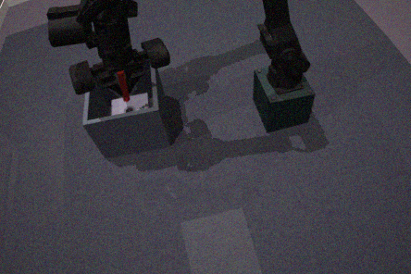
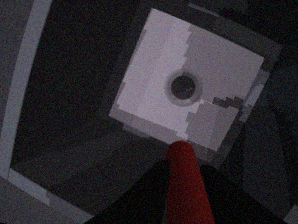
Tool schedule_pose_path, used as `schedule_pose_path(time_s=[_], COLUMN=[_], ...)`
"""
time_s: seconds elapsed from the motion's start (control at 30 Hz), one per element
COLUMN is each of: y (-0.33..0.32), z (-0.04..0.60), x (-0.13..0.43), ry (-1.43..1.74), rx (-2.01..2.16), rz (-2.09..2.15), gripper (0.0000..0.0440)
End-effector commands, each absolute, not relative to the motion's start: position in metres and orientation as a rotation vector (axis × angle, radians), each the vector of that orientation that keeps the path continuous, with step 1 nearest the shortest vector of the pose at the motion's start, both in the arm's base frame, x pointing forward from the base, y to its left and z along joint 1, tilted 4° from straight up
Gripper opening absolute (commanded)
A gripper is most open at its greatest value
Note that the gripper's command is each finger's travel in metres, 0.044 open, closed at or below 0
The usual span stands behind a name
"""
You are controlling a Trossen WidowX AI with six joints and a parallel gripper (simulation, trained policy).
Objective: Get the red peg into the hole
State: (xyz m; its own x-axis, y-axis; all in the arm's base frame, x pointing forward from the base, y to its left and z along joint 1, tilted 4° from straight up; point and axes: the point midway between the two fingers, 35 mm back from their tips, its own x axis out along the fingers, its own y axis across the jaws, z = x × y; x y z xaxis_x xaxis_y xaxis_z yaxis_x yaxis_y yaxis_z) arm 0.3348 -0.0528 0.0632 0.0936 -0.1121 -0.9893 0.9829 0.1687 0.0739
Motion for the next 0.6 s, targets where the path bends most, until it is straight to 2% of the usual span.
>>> schedule_pose_path(time_s=[0.0,0.57], y=[-0.058,-0.078], z=[0.056,0.021], x=[0.337,0.343], ry=[1.145,1.184], rx=[1.05,1.051], rz=[-1.078,-1.056], gripper=[0.0,0.0])
